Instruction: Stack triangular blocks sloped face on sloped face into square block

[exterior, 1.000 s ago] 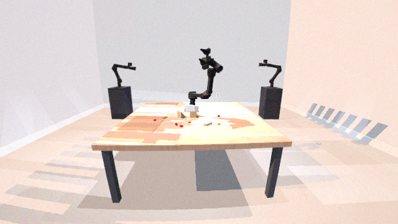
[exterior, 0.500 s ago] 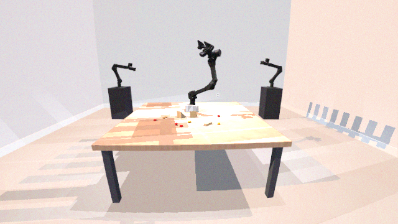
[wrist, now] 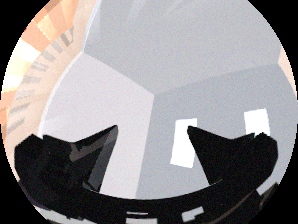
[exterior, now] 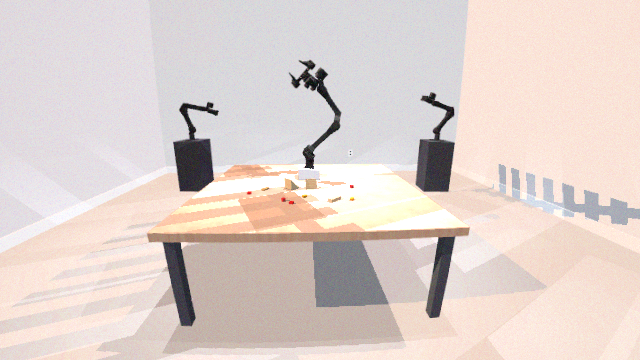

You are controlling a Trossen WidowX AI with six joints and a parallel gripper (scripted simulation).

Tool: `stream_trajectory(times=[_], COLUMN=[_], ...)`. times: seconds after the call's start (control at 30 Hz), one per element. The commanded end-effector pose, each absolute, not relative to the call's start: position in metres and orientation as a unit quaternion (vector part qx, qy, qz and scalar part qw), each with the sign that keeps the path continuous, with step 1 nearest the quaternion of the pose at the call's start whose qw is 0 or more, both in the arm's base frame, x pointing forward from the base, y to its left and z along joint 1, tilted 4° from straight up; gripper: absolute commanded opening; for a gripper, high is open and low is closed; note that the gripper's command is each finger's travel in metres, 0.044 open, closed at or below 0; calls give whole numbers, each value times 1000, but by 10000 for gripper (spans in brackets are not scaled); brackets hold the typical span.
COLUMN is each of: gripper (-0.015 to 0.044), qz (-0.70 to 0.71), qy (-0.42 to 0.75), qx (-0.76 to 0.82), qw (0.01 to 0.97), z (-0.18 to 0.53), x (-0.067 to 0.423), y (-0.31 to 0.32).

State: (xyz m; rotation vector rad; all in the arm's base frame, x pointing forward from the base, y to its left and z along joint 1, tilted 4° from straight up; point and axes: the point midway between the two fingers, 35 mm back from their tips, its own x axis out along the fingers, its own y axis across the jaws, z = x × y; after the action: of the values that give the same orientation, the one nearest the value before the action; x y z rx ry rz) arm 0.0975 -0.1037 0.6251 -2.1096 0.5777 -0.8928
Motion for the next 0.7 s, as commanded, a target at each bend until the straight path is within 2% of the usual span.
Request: stream_trajectory(times=[0.0, 0.4, 0.67], gripper=[440, 440, 440], qz=[-341, -247, -143], qy=[204, 173, 227], qx=[-784, -549, -342], qw=[477, 779, 901], z=[611, 526, 438], x=[103, 175, 257], y=[-135, -229, -246])
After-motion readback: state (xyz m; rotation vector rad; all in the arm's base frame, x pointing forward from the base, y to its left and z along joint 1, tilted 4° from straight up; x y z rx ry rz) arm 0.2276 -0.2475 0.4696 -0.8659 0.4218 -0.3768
